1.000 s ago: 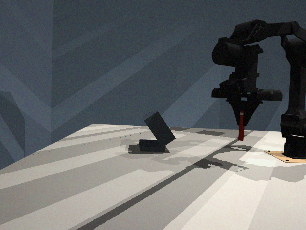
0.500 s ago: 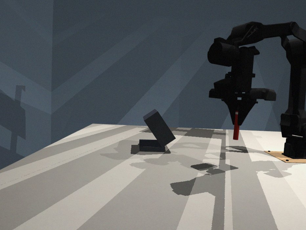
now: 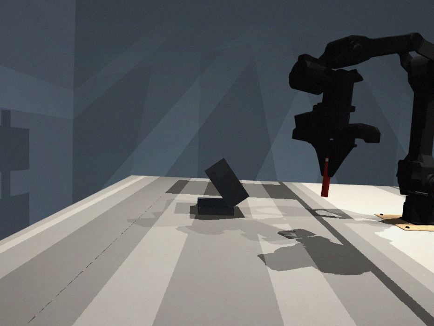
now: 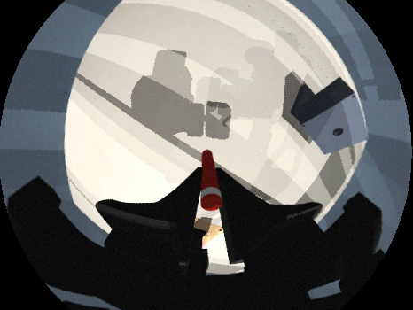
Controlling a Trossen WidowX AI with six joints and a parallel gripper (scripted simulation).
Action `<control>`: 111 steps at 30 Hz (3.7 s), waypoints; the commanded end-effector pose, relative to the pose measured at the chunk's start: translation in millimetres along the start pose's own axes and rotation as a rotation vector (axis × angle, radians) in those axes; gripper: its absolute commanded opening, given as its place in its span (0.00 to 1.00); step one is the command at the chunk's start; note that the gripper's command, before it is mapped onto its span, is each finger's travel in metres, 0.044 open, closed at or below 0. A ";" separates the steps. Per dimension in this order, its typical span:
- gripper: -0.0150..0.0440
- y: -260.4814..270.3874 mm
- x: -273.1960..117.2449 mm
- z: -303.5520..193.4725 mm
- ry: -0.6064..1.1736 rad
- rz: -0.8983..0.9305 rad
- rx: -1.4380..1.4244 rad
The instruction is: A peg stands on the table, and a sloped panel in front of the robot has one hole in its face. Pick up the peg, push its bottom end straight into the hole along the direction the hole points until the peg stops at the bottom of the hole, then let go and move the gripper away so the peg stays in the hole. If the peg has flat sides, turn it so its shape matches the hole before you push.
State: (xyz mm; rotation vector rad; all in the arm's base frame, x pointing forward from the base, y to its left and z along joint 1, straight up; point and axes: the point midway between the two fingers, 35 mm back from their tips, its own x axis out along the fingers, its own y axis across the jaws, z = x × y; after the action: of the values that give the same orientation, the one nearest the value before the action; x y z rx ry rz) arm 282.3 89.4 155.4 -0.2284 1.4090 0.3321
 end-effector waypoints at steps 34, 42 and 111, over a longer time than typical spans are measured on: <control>0.25 -45.3 -4.6 8.2 -0.201 0.026 0.236; 0.25 -55.7 -6.0 8.8 -0.244 0.028 0.284; 0.25 -145.5 -29.5 -6.6 -0.624 0.009 0.647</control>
State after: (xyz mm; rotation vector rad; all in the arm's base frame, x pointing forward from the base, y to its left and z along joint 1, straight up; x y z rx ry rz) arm 325.0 -48.4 174.2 0.3761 0.8590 -0.0571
